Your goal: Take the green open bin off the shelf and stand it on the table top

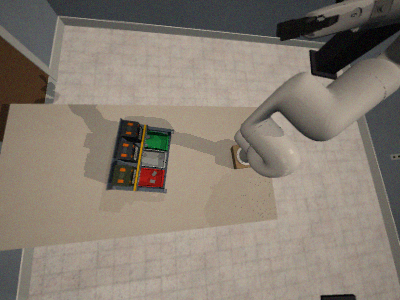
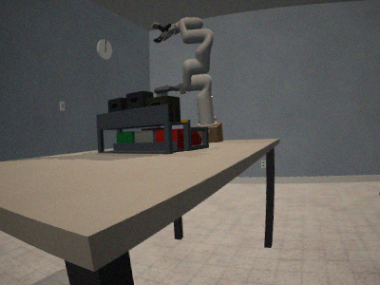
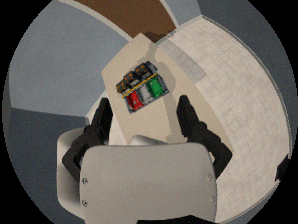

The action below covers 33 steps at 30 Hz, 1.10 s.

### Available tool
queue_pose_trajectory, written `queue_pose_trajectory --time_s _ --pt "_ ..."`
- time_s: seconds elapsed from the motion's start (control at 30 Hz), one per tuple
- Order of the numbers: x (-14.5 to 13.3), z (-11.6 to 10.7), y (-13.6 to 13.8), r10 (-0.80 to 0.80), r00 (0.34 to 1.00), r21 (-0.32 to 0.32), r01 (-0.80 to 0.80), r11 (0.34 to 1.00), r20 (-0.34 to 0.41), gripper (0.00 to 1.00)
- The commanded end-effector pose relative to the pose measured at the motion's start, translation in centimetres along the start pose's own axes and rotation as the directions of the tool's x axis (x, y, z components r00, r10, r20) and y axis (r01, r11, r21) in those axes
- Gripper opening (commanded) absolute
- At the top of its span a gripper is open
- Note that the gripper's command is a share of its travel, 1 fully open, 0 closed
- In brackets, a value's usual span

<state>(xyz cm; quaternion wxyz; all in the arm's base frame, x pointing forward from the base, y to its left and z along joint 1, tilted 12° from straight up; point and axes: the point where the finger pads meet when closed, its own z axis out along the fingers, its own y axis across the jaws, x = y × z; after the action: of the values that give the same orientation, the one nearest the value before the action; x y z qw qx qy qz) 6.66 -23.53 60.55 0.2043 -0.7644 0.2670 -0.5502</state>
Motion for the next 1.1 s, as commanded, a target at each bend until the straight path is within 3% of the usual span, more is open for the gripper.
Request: queue_pose_trajectory --time_s 0.0,0.1,0.5,0.67,1.07 --pt "0.04 -0.01 -0.05 0.062 0.997 -0.075 -0.059 0.995 0.034 1.00" --pt "0.04 -0.01 -0.05 0.163 0.984 -0.190 -0.146 0.971 0.076 1.00" --pt "0.04 -0.01 -0.05 0.163 0.984 -0.190 -0.146 0.971 0.076 1.00" --pt "0.04 0.00 -0.05 0.334 0.935 -0.379 -0.268 0.886 0.117 1.00" --pt "0.04 0.00 -0.05 0.334 0.935 -0.379 -0.268 0.886 0.117 1.00"
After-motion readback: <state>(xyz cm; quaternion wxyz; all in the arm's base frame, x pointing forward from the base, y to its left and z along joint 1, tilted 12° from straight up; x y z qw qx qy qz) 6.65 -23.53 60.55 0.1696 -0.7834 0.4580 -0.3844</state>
